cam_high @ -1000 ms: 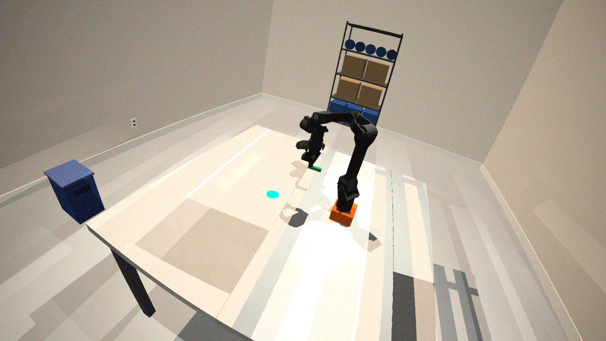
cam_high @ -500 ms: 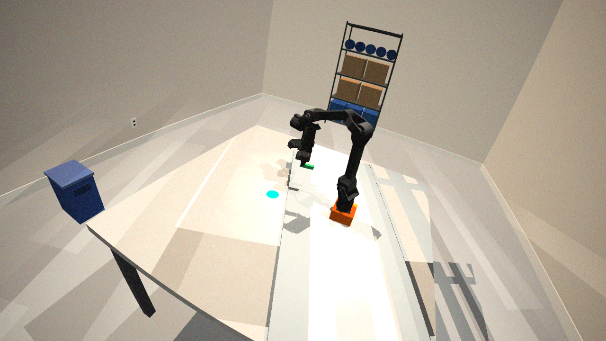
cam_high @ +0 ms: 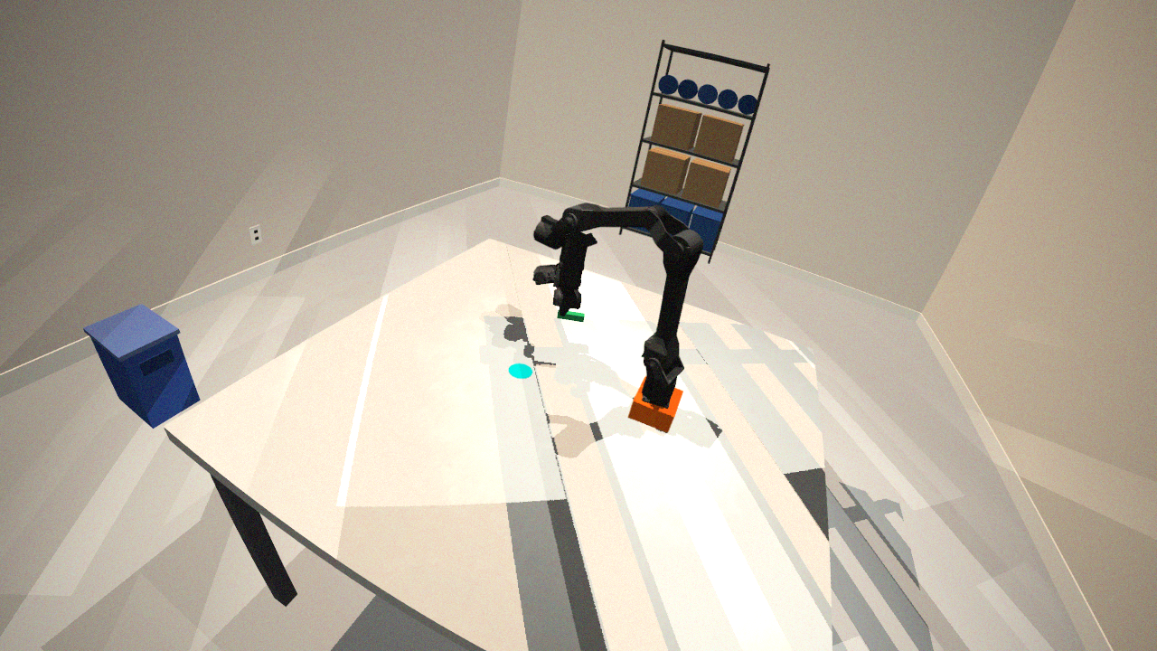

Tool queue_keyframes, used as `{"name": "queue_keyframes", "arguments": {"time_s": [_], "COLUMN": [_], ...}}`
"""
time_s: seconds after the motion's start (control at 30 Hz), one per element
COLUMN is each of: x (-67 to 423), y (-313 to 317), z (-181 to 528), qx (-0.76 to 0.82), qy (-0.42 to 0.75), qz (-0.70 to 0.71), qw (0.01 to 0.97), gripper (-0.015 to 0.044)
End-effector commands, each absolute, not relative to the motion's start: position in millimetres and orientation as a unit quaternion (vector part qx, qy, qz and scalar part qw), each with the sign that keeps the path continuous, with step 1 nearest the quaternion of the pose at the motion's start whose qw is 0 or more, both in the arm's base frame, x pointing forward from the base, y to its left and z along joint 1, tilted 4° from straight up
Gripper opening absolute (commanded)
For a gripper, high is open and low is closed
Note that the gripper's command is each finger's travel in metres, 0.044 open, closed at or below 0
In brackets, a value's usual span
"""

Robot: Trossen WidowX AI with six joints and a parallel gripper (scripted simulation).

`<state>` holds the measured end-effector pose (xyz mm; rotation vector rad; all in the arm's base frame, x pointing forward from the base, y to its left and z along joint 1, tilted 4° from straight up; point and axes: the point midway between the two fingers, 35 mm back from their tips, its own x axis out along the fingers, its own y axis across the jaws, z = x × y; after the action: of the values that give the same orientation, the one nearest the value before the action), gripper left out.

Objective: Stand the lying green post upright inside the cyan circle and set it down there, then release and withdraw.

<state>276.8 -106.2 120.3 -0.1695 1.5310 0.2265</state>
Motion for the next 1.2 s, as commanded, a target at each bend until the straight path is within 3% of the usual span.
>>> {"name": "queue_keyframes", "arguments": {"time_s": [0.0,1.17], "x": [285,342], "y": [-98,-21], "z": [120,129], "qx": [-0.089,-0.201], "qy": [0.689,0.650], "qz": [0.121,0.239], "qw": [0.709,0.693], "gripper": [0.0023,0.0023]}}
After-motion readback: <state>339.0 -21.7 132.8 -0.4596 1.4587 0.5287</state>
